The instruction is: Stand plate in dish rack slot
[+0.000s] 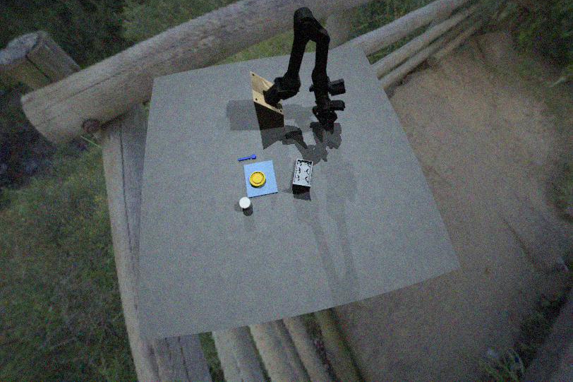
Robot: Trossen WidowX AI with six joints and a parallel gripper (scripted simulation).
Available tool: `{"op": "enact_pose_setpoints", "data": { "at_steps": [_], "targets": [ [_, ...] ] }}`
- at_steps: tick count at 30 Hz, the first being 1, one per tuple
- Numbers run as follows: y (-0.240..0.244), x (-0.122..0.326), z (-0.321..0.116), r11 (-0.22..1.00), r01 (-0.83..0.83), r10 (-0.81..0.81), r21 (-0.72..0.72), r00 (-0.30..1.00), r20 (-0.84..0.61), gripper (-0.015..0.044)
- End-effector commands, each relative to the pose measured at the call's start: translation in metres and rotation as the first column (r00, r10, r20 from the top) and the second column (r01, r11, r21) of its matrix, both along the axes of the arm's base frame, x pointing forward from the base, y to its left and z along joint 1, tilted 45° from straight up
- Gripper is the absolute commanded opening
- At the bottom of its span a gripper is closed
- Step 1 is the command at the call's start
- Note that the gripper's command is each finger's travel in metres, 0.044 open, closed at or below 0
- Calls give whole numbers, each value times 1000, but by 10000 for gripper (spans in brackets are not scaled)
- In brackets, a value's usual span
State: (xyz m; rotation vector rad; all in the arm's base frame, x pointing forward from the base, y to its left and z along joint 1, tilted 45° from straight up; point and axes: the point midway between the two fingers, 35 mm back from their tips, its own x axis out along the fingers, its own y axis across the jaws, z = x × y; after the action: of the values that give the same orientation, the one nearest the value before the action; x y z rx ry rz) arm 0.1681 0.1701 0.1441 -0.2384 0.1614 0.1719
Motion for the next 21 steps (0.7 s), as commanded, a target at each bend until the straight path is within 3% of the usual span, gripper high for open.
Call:
{"op": "enact_pose_setpoints", "data": {
  "at_steps": [1, 21],
  "targets": [
    [0, 1, 0, 1000, 1, -1, -5, 1000, -2, 400],
    [-17, 74, -40, 904, -11, -136, -427, 940, -312, 400]
  ]
}}
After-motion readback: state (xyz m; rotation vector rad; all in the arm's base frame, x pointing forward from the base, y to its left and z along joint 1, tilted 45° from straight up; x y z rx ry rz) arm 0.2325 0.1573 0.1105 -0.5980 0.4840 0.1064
